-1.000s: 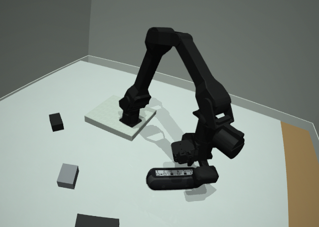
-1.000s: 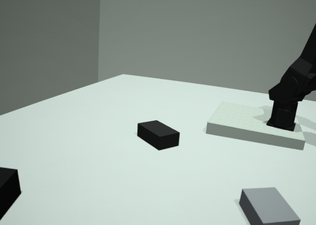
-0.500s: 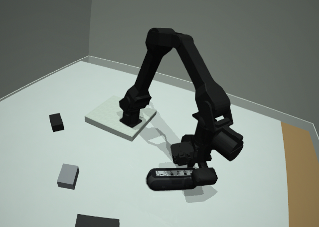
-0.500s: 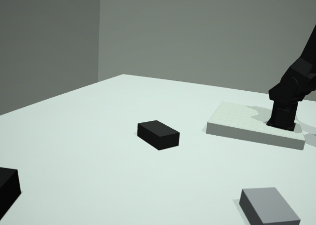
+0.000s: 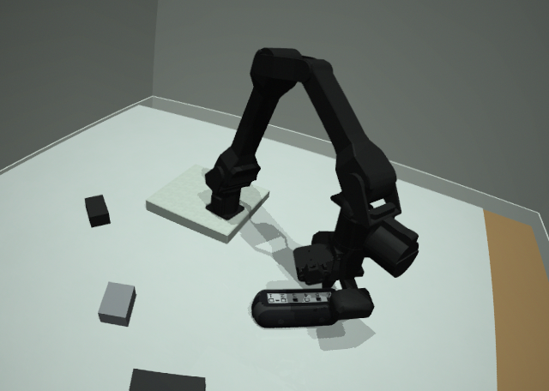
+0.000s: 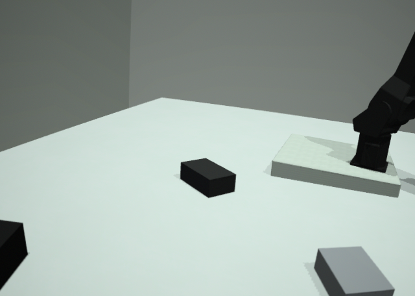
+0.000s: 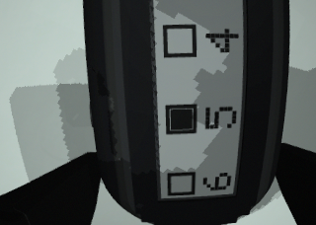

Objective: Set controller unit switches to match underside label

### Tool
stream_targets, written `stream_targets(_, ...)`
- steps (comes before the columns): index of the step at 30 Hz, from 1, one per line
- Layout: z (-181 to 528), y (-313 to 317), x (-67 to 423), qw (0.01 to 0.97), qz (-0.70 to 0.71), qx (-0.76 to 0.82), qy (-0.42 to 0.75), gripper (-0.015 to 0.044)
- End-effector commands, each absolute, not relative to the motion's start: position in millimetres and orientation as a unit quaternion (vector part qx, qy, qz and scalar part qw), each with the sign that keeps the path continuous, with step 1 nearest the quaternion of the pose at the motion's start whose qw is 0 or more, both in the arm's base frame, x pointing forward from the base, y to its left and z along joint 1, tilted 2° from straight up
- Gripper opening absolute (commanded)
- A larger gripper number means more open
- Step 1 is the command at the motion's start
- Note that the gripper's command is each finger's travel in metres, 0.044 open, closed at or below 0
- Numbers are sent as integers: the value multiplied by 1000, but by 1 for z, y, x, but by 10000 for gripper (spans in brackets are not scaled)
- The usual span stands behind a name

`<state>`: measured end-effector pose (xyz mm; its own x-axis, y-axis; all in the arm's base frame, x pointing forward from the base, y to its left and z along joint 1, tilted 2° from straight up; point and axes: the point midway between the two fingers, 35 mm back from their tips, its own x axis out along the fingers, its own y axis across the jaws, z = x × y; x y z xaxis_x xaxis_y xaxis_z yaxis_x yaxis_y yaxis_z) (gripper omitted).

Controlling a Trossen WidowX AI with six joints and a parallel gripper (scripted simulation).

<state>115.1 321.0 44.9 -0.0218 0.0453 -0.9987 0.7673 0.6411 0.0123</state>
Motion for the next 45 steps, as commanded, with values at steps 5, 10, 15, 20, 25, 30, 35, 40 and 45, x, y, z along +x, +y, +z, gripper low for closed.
stream_targets(5,48,319,117,628,-289,311,652,336)
stream_targets(10,52,318,118,628,-289,311,652,336)
stream_targets(15,53,318,118,628,-289,311,652,337)
stream_targets(20,59,317,119,628,-289,311,652,337)
stream_targets(25,63,315,120,628,-289,311,652,336)
stream_targets(30,66,314,121,628,-289,311,652,336)
stream_targets(35,70,313,122,628,-289,311,652,336)
stream_targets(40,74,311,124,628,-289,311,652,336)
stream_targets(45,77,310,125,628,-289,311,652,336)
